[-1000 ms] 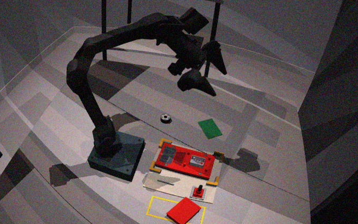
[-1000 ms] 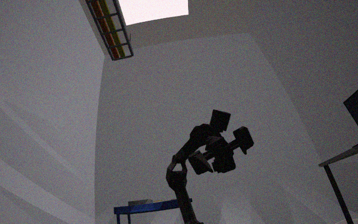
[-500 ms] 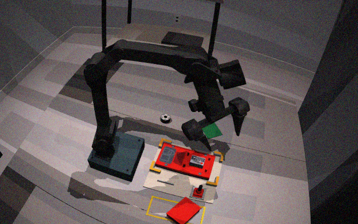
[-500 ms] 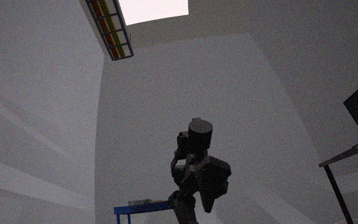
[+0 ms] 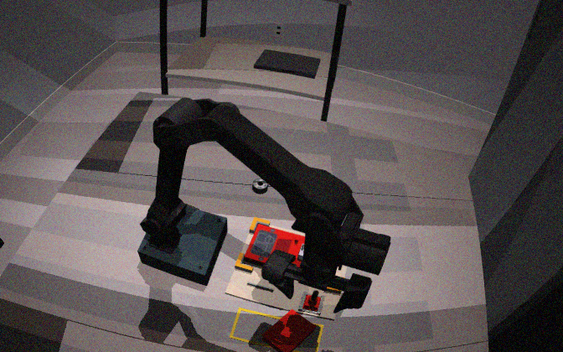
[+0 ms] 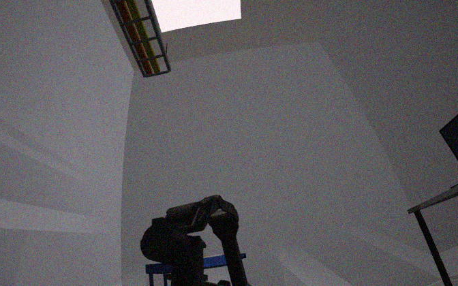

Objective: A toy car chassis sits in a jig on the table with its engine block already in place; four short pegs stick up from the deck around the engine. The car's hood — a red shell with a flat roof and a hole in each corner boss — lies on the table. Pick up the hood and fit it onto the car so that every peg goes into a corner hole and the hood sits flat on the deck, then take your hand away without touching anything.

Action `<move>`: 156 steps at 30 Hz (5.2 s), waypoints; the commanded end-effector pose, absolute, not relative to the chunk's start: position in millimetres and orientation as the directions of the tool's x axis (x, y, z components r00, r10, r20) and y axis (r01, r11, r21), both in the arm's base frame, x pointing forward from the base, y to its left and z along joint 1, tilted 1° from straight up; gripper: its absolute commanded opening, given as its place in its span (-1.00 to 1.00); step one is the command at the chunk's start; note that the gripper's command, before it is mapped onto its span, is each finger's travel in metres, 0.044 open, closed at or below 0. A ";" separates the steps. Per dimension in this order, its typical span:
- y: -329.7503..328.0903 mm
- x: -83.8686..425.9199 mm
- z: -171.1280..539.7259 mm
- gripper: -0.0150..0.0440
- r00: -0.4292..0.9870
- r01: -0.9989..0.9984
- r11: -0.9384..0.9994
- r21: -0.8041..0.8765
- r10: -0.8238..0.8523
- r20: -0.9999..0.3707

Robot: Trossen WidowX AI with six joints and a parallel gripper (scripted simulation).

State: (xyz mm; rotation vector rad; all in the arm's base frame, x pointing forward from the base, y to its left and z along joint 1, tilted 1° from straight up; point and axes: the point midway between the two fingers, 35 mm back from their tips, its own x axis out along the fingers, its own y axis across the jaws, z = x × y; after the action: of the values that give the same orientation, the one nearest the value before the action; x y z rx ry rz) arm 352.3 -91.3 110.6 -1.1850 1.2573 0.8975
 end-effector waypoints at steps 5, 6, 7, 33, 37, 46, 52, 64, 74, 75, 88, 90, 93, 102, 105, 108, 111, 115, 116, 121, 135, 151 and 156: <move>-124.5 329.4 75.4 1.00 0.038 -0.881 0.471 -0.039 -0.012 -0.999; -124.5 329.4 75.4 1.00 0.038 -0.881 0.471 -0.039 -0.012 -0.999; -124.5 329.4 75.4 1.00 0.038 -0.881 0.471 -0.039 -0.012 -0.999; -125.9 330.3 63.4 1.00 0.038 -0.881 0.471 -0.039 -0.012 -0.999; -126.0 330.5 61.0 1.00 0.038 -0.881 0.471 -0.039 -0.012 -0.999; -126.2 330.8 55.7 1.00 0.038 -0.881 0.471 -0.039 -0.012 -0.999; -126.3 331.0 52.2 1.00 0.038 -0.881 0.471 -0.039 -0.012 -0.999; -126.6 331.2 45.2 1.00 0.038 -0.881 0.471 -0.039 -0.012 -0.999; -126.9 331.2 39.4 1.00 0.038 -0.881 0.471 -0.039 -0.012 -0.999; -126.9 331.2 38.8 1.00 0.038 -0.881 0.471 -0.039 -0.012 -0.999; -127.4 331.0 31.3 1.00 0.038 -0.881 0.471 -0.039 -0.012 -0.999; -127.5 330.9 30.1 1.00 0.038 -0.881 0.471 -0.039 -0.012 -0.999; -127.6 330.9 28.4 1.00 0.038 -0.881 0.471 -0.039 -0.012 -0.999; -127.9 330.5 23.2 1.00 0.038 -0.881 0.471 -0.039 -0.012 -0.999; -128.0 330.4 21.9 1.00 0.038 -0.881 0.471 -0.039 -0.012 -0.999; -128.0 330.5 21.4 1.00 0.038 -0.881 0.471 -0.039 -0.012 -0.999; -128.0 330.5 20.2 1.00 0.038 -0.881 0.471 -0.039 -0.012 -0.999; -128.1 330.6 18.2 1.00 0.038 -0.881 0.471 -0.039 -0.012 -0.999; -128.1 330.7 17.7 1.00 0.038 -0.881 0.471 -0.039 -0.012 -0.999; -128.1 330.8 15.2 1.00 0.038 -0.881 0.471 -0.039 -0.012 -0.999; -128.2 331.0 8.3 1.00 0.038 -0.881 0.471 -0.039 -0.012 -0.999; -129.3 331.8 5.1 0.71 0.038 -0.880 0.473 -0.042 -0.018 -0.999; -129.3 331.8 5.1 0.60 0.038 -0.880 0.473 -0.042 -0.018 -0.999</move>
State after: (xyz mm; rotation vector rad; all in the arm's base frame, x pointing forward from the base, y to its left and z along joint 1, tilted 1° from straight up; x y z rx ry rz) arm 331.2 -129.1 4.6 -0.8627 1.3808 0.8085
